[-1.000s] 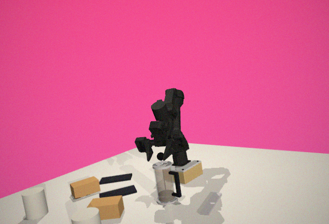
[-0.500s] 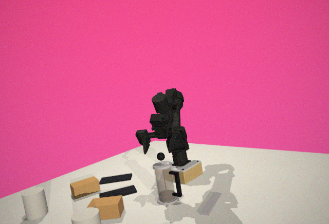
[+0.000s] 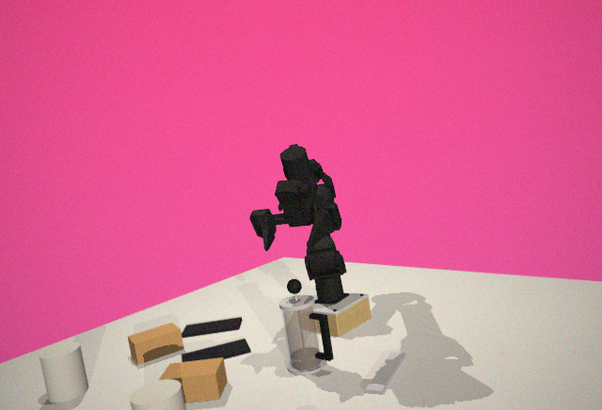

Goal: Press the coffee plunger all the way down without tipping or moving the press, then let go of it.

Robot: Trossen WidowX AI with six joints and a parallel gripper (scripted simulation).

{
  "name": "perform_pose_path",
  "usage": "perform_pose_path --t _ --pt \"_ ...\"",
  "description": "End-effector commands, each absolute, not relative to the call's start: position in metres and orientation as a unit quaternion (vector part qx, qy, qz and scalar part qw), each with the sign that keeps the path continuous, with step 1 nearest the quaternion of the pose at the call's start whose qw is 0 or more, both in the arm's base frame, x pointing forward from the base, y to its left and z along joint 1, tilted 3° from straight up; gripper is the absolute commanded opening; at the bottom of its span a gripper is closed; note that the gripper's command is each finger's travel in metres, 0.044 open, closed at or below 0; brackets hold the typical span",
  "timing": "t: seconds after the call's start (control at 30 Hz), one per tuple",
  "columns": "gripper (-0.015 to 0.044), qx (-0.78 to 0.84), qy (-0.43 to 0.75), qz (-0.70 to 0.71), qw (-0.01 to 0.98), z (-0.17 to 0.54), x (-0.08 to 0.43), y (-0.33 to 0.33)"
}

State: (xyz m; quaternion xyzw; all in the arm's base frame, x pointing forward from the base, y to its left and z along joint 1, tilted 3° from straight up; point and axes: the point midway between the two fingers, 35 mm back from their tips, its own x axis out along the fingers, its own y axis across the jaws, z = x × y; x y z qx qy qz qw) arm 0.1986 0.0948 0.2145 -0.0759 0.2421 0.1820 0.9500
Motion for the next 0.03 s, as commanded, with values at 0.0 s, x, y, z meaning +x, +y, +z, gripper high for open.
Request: perform_pose_path --t 0.0 --pt "0.0440 -0.074 0.243 0.180 0.950 0.2149 0.1982 0.0940"
